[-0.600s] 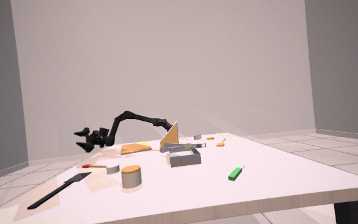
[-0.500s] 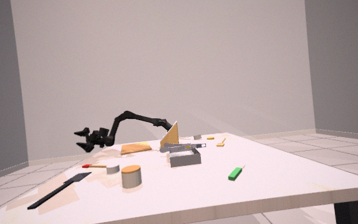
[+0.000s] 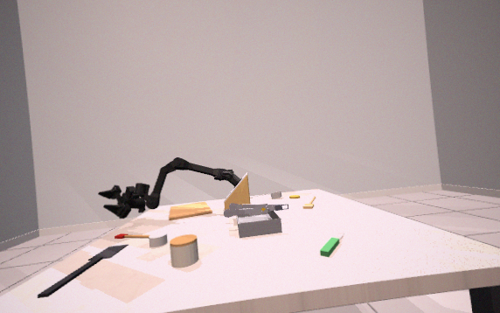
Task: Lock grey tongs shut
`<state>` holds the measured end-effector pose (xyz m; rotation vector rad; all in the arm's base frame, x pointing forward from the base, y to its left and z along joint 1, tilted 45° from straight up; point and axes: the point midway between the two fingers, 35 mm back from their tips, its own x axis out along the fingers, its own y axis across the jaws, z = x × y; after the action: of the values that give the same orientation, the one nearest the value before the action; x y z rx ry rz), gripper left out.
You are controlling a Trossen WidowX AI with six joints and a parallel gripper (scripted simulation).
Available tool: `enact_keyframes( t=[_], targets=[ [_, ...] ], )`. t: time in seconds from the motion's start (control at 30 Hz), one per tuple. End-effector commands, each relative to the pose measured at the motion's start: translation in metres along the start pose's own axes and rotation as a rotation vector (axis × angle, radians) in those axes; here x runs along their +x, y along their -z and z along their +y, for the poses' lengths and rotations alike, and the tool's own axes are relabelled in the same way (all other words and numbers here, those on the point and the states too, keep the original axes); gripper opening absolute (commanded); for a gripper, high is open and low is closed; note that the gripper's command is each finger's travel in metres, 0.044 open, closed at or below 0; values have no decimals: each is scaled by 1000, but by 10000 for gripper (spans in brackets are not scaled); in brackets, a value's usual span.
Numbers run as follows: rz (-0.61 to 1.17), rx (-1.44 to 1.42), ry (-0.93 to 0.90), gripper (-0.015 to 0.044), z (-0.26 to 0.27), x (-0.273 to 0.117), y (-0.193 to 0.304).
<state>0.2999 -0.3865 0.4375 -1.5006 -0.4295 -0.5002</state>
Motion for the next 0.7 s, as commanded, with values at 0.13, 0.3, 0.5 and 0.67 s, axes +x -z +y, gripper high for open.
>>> enact_keyframes(
  t=[0.13, 0.3, 0.5, 0.67],
  targets=[
    [19, 147, -32, 440, 40, 25, -13],
    [33, 239, -60, 440, 65, 42, -24],
    [68, 359, -108, 440, 104, 63, -42],
    [152, 522, -208, 440, 168, 82, -64]
  ],
)
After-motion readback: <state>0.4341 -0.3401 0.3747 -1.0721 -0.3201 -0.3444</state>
